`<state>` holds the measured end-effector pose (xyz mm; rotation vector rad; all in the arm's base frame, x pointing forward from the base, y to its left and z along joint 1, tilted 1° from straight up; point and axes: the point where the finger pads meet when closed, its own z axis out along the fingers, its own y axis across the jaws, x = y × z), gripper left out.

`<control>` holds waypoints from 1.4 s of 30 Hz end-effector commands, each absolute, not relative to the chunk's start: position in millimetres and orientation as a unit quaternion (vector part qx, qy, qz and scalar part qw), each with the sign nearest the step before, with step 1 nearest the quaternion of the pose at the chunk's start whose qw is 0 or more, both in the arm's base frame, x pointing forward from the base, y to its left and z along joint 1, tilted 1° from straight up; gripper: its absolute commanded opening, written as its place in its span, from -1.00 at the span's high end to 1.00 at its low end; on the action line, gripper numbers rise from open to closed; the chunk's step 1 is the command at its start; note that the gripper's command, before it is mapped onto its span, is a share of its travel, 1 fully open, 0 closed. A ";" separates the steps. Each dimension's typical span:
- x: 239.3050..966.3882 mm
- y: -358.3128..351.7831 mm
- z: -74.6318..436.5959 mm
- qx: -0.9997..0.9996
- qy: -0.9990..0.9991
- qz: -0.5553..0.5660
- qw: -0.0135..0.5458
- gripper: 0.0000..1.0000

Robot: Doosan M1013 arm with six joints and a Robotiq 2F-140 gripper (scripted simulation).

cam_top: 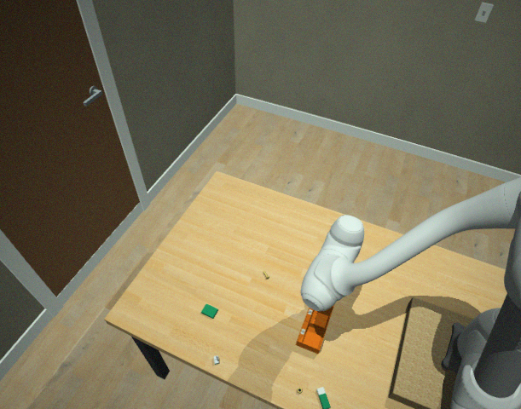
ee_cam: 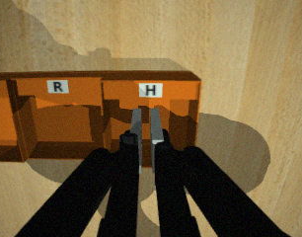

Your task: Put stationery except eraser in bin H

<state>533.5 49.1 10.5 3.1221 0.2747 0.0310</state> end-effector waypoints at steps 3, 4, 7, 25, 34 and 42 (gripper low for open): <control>533.4 49.1 16.7 0.996 0.088 0.010 0.004 0.70; 533.3 49.1 18.1 0.996 0.088 0.010 0.004 0.70; 533.3 49.2 22.1 0.996 0.088 0.010 0.004 0.70; 532.4 49.4 62.8 0.996 0.088 0.010 0.004 0.70; 528.4 84.1 62.5 0.996 0.088 0.010 0.004 0.70; 523.9 123.9 62.2 0.996 0.088 0.010 0.004 0.70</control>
